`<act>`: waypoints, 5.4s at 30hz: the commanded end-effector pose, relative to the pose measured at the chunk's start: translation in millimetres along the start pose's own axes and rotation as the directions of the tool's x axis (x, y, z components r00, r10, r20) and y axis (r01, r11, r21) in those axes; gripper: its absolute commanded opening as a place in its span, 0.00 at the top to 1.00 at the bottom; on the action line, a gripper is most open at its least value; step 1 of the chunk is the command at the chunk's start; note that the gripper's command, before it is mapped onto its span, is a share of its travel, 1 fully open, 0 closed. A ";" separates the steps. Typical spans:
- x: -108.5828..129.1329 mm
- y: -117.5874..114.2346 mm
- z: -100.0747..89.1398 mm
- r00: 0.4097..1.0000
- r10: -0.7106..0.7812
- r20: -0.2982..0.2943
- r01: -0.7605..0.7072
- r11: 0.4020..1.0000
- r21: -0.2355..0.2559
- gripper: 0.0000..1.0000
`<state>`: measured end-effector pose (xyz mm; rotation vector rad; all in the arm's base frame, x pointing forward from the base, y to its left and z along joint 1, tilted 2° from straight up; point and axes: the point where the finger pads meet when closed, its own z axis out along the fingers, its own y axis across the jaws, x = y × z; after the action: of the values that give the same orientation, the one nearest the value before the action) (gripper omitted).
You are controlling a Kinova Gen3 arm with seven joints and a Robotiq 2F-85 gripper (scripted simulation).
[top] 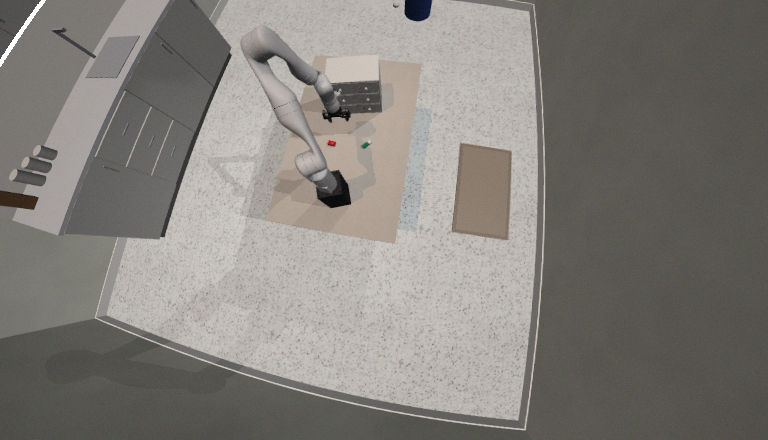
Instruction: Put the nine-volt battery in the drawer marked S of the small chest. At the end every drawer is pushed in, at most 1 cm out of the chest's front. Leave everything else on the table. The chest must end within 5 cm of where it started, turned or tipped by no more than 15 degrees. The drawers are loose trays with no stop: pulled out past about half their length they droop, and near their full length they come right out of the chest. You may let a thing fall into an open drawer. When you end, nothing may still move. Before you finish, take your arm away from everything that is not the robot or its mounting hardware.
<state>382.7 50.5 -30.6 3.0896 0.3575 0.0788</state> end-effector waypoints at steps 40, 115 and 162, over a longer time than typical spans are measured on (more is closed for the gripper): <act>16.8 1.2 24.4 0.978 0.009 -0.209 -0.008 1.000 0.006 0.00; 71.1 1.8 97.2 0.674 0.008 -0.739 -0.008 1.000 0.004 0.67; 132.0 2.0 178.7 0.674 0.008 -0.739 -0.008 1.000 0.004 0.67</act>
<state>519.3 74.6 -200.0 2.8845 0.3428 1.3580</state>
